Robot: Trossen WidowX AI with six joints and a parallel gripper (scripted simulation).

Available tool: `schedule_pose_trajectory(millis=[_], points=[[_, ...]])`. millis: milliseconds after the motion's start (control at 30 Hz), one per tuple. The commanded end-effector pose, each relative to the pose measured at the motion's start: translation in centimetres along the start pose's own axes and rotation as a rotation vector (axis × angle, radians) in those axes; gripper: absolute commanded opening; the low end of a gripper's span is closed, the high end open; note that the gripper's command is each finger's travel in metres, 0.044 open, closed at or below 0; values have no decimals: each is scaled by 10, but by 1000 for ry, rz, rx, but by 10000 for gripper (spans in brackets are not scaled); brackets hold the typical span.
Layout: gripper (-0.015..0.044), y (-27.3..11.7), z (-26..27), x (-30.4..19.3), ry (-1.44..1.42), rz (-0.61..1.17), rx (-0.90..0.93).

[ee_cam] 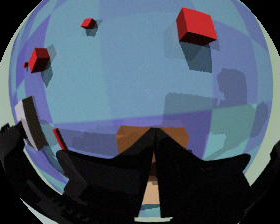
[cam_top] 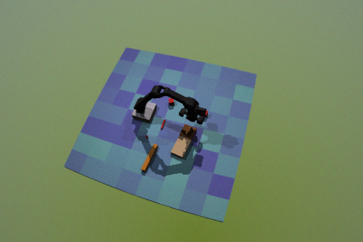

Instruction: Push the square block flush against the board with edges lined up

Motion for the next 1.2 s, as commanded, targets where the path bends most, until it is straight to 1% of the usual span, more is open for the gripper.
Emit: schedule_pose_trajectory(millis=[0,33,100,167,433,900,1167], points=[[0,4,-1,1,-25,1,4],[0,13,-2,1,-26,1,4],[0,44,-2,2,-29,0,4],[0,56,-1,2,-30,1,4],[0,56,0,-1,-30,1,4],[0,56,3,-24,-30,3,5],[0,56,1,-15,-30,2,5]])
Point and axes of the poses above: the point midway between the two fingers, 35 mm back from their tips, its own y axis out along the fingers, its own z axis across the jaws, x = y × z, the point moved 3 cm from there along -y, back along the fingers, and after that the axes turned 12 degrees about -y, right-handed, at the moved point
